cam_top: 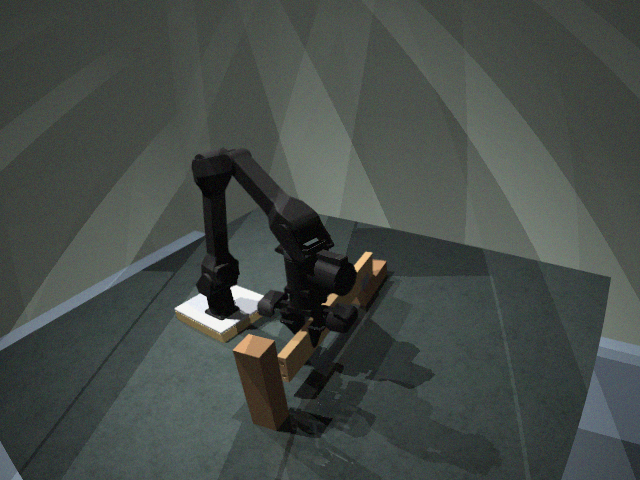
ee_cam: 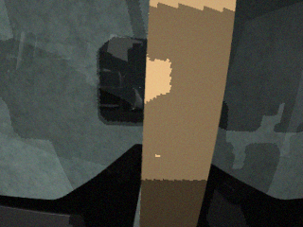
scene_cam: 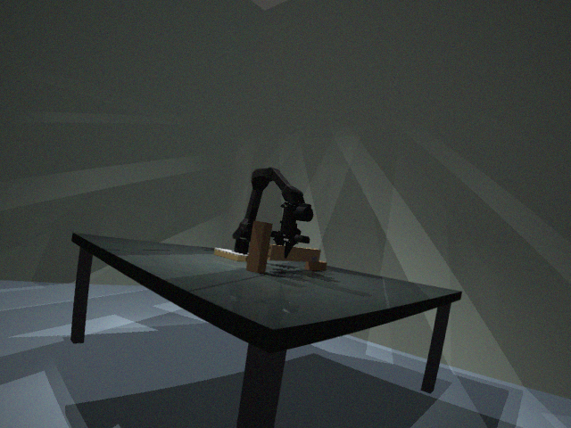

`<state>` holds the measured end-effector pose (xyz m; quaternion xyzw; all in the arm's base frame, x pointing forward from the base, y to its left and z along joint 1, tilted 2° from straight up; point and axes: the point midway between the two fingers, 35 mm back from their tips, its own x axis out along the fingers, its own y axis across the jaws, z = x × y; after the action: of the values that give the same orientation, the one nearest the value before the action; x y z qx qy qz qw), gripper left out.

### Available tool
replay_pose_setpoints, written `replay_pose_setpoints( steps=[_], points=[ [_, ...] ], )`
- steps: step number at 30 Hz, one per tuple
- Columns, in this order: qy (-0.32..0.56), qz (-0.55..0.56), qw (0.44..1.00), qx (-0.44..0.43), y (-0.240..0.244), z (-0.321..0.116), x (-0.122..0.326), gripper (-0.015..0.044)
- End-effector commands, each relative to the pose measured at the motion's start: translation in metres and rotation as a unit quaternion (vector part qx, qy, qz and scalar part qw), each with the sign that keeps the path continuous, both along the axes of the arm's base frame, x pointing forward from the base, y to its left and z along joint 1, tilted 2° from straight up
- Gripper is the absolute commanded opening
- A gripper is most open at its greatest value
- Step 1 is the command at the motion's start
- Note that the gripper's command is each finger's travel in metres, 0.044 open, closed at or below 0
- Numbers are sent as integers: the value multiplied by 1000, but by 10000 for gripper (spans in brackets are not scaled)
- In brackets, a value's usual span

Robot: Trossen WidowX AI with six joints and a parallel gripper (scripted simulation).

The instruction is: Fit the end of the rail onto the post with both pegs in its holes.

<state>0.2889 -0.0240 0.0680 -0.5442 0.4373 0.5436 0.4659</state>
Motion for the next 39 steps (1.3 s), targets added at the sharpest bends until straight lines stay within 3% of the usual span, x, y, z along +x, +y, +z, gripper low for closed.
replay_pose_setpoints(
  steps=[1, 39],
  points=[
    [-5, 2, 1000, -1, -2, 2, 3, 0],
    [-5, 2, 1000, -2, -13, 2, 5, 0]
  ],
)
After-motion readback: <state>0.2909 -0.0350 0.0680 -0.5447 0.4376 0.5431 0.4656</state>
